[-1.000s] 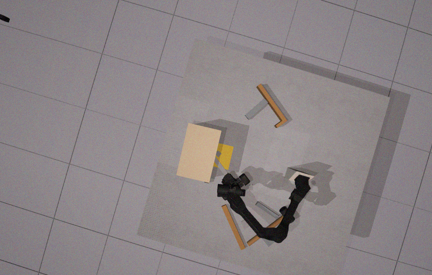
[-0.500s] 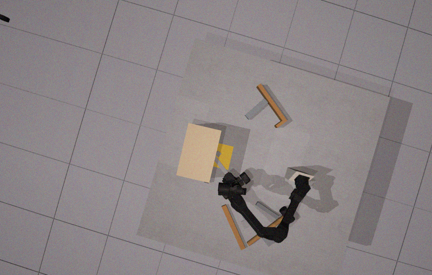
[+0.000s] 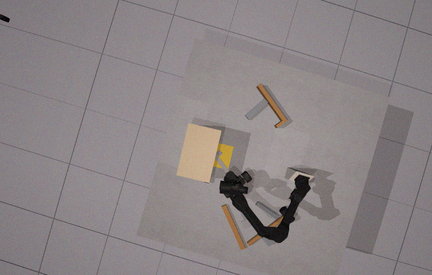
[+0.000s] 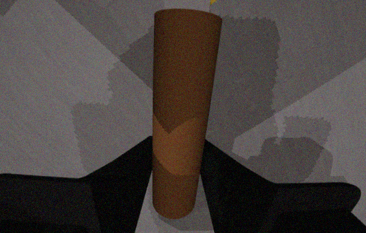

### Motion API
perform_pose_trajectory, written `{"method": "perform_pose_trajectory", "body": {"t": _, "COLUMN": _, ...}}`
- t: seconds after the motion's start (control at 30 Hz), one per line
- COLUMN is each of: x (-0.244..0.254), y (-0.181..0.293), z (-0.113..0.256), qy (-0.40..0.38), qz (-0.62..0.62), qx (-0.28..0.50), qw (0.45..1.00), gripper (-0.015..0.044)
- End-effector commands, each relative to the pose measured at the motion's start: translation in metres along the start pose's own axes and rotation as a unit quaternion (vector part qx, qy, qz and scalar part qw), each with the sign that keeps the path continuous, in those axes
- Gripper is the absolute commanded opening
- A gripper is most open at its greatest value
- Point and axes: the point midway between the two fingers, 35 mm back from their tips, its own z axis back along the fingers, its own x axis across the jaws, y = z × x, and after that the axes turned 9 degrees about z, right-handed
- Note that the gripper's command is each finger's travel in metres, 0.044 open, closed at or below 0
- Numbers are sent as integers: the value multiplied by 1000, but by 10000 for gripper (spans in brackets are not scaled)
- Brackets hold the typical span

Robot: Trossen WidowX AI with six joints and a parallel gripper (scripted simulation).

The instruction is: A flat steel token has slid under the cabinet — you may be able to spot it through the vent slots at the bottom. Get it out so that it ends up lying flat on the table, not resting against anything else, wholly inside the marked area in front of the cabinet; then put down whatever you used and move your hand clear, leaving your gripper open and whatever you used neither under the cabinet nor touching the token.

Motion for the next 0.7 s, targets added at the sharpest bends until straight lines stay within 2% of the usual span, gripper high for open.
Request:
{"method": "perform_pose_trajectory", "body": {"t": 0.0, "x": -9, "y": 1, "z": -1, "qy": 7, "qz": -3, "qx": -2, "qw": 1000, "gripper": 0}}
{"method": "perform_pose_trajectory", "body": {"t": 0.67, "x": -23, "y": 3, "z": -1, "qy": 8, "qz": -3, "qx": -2, "qw": 1000, "gripper": 0}}
